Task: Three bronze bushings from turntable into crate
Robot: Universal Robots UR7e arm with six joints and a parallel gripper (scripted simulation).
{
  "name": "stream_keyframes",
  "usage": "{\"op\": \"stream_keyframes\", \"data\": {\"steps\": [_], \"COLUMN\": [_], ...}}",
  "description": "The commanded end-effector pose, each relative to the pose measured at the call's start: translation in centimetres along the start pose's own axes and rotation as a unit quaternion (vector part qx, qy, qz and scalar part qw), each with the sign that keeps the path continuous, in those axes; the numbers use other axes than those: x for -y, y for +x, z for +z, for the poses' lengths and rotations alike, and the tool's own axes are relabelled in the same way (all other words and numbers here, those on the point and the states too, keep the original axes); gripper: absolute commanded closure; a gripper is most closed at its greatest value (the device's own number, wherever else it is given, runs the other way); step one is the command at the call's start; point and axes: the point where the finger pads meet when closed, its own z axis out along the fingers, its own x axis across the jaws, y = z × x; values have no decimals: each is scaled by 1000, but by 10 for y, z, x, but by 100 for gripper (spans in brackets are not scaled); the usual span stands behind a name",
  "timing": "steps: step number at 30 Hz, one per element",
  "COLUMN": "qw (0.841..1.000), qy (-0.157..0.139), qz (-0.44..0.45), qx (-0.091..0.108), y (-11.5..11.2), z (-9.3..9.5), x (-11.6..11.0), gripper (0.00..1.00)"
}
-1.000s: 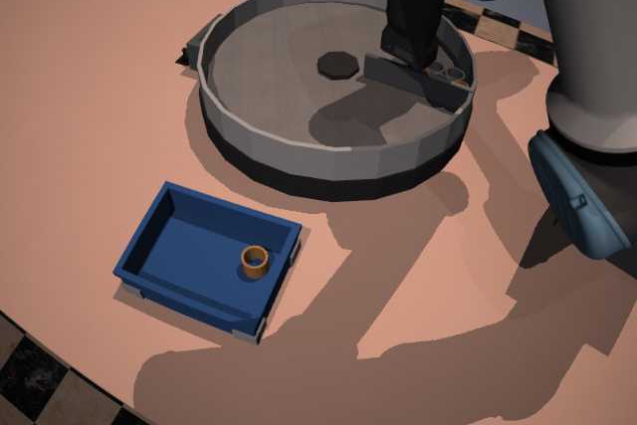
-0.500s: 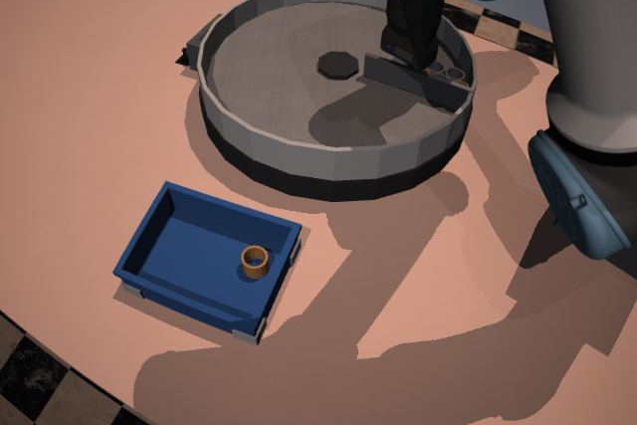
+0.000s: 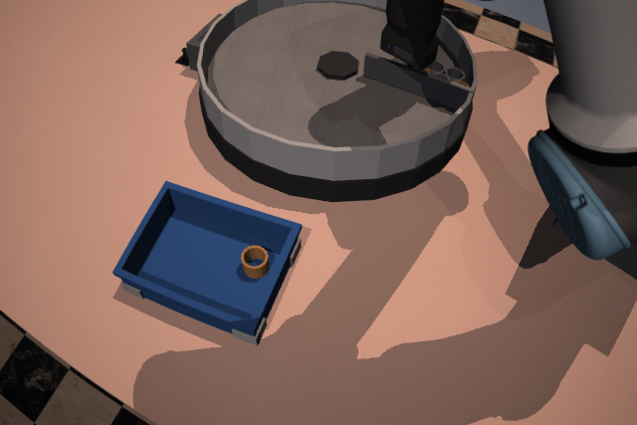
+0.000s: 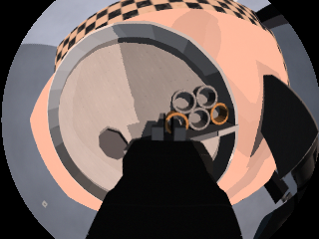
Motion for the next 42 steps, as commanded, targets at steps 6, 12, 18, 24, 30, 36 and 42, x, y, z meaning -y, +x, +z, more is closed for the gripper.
{"op": "stream_keyframes", "data": {"steps": [6, 12, 18, 24, 30, 36, 42], "qw": [1000, 1000, 1000, 1000, 1000, 1000, 1000], "qy": [0, 0, 0, 0, 0, 0, 0], "qz": [0, 0, 0, 0, 0, 0, 0], "qx": [1, 1, 1, 1, 1, 1, 1], "y": [-3, -3, -3, -3, -3, -3, -3], "z": [0, 0, -6, -8, -8, -15, -15], "x": [0, 0, 0, 0, 0, 0, 0], "gripper": [100, 100, 100, 100, 100, 100, 100]}}
